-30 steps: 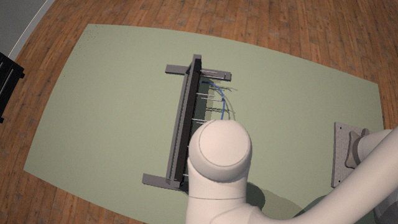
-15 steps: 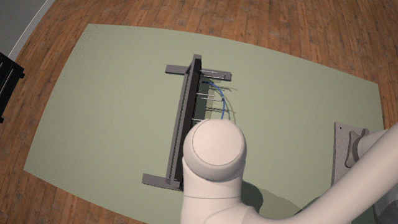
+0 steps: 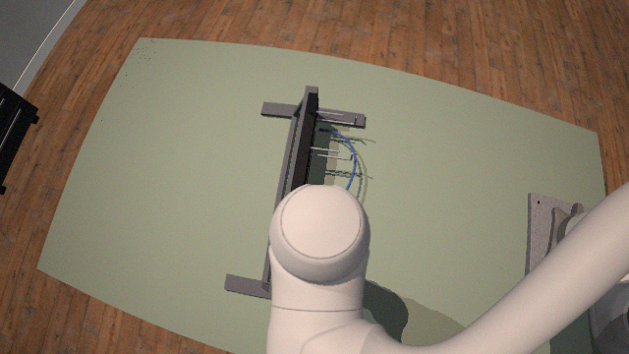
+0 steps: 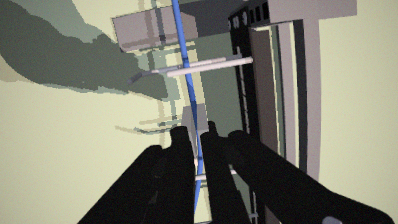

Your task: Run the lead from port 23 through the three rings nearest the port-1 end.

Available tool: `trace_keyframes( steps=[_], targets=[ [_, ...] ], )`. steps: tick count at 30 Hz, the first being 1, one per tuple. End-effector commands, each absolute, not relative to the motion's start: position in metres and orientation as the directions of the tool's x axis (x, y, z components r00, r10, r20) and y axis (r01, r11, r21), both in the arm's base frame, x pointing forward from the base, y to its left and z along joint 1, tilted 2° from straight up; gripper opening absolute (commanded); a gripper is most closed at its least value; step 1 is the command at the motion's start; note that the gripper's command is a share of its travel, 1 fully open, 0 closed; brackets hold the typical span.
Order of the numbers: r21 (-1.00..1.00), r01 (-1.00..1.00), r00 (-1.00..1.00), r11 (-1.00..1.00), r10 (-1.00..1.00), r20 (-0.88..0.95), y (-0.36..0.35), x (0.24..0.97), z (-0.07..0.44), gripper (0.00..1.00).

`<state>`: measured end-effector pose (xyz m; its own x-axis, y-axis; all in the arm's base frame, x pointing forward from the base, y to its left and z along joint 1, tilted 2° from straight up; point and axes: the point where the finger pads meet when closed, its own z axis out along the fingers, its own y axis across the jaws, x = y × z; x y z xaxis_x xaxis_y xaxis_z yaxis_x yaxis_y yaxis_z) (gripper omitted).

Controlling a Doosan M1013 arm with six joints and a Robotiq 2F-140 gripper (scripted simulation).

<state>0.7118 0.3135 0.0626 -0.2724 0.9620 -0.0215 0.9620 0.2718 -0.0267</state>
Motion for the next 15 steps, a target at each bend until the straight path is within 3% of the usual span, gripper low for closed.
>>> trace_keyframes(
  steps=[1, 15],
  targets=[
    [-0.026, 0.962, -0.273, 0.272, 0.962, -0.021, 0.3149, 0.7152, 0.0627, 0.0],
    [-0.026, 0.962, -0.273, 0.272, 0.962, -0.021, 0.3168, 0.7219, 0.0626, 0.0]
  ],
)
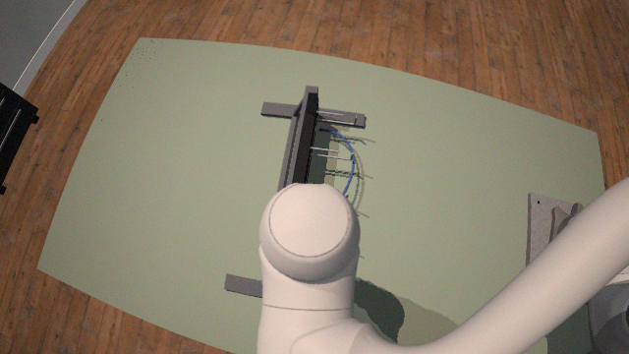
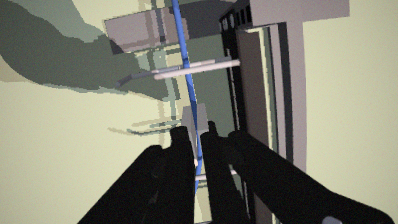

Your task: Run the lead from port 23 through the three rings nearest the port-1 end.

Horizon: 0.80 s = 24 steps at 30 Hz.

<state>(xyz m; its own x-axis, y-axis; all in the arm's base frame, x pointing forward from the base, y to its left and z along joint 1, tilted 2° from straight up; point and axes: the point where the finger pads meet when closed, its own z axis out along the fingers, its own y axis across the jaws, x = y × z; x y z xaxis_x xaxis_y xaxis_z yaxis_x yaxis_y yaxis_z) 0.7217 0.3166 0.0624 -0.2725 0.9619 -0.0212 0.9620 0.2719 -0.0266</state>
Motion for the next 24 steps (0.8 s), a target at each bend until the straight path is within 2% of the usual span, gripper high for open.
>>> trace_keyframes(
  steps=[1, 19, 20, 24],
  targets=[
    [-0.026, 0.962, -0.273, 0.272, 0.962, -0.021, 0.3168, 0.7219, 0.0626, 0.0],
    [-0.026, 0.962, -0.273, 0.272, 0.962, -0.021, 0.3168, 0.7219, 0.0626, 0.0],
    [-0.026, 0.962, -0.273, 0.272, 0.962, -0.021, 0.3168, 0.7219, 0.0626, 0.2],
    [-0.026, 0.962, -0.273, 0.272, 0.962, -0.021, 0.3168, 0.7219, 0.0626, 0.2]
  ],
)
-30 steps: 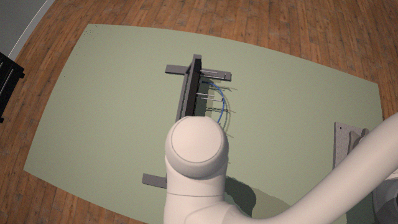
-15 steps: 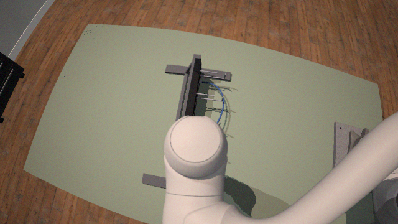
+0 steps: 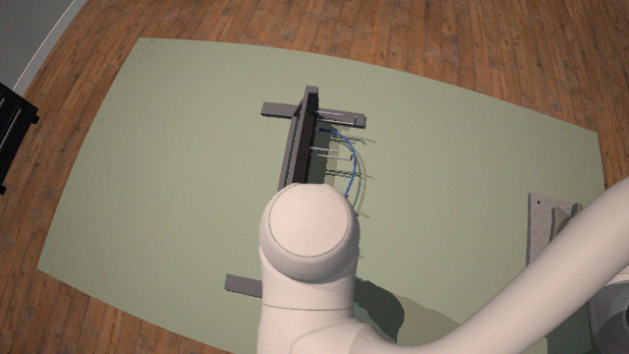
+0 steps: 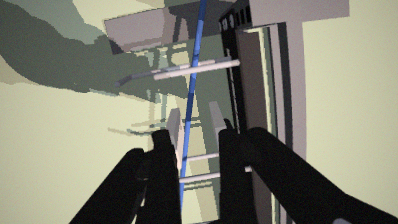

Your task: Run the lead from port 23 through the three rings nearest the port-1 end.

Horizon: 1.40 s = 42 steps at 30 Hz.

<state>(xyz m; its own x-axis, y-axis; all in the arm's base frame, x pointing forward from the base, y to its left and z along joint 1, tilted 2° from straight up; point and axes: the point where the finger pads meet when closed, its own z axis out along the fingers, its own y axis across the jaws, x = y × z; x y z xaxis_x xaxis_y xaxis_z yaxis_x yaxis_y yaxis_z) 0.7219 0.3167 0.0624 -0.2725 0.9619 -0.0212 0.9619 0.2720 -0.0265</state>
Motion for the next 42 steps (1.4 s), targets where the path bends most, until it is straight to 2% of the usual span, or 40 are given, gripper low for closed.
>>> trace_keyframes(
  steps=[1, 42],
  targets=[
    [-0.026, 0.962, -0.273, 0.272, 0.962, -0.021, 0.3168, 0.7219, 0.0626, 0.2],
    [-0.026, 0.962, -0.273, 0.272, 0.962, -0.021, 0.317, 0.7221, 0.0705, 0.2]
  ],
)
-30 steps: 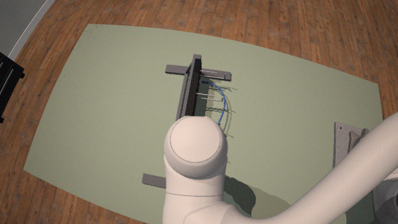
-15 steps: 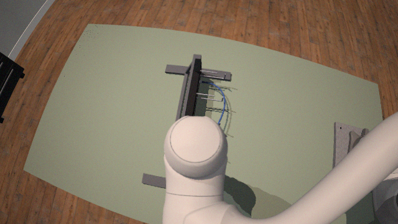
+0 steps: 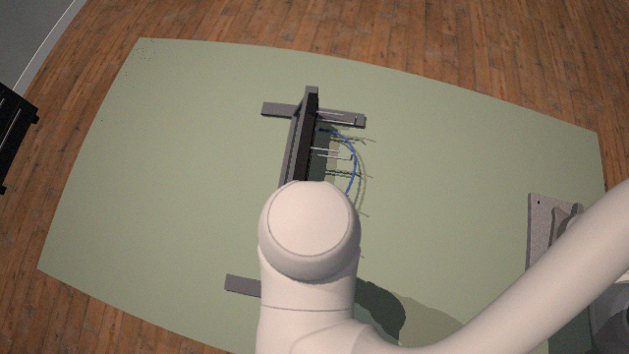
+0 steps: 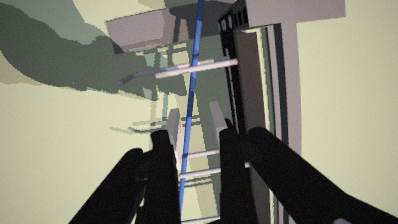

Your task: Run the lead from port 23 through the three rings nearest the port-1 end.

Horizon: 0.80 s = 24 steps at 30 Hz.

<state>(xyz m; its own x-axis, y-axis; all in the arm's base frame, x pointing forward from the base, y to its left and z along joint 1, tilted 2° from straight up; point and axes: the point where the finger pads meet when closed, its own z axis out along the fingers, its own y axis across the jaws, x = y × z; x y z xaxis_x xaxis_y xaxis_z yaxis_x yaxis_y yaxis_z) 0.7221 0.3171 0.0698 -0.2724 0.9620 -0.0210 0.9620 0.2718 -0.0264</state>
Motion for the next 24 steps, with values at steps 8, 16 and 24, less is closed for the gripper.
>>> trace_keyframes(
  steps=[8, 16, 24],
  targets=[
    [-0.026, 0.962, -0.273, 0.272, 0.962, -0.021, 0.318, 0.722, 0.091, 0.2],
    [-0.026, 0.962, -0.273, 0.272, 0.962, -0.021, 0.318, 0.723, 0.114, 0.2],
    [-0.026, 0.962, -0.273, 0.272, 0.962, -0.021, 0.319, 0.723, 0.133, 0.2]
  ],
)
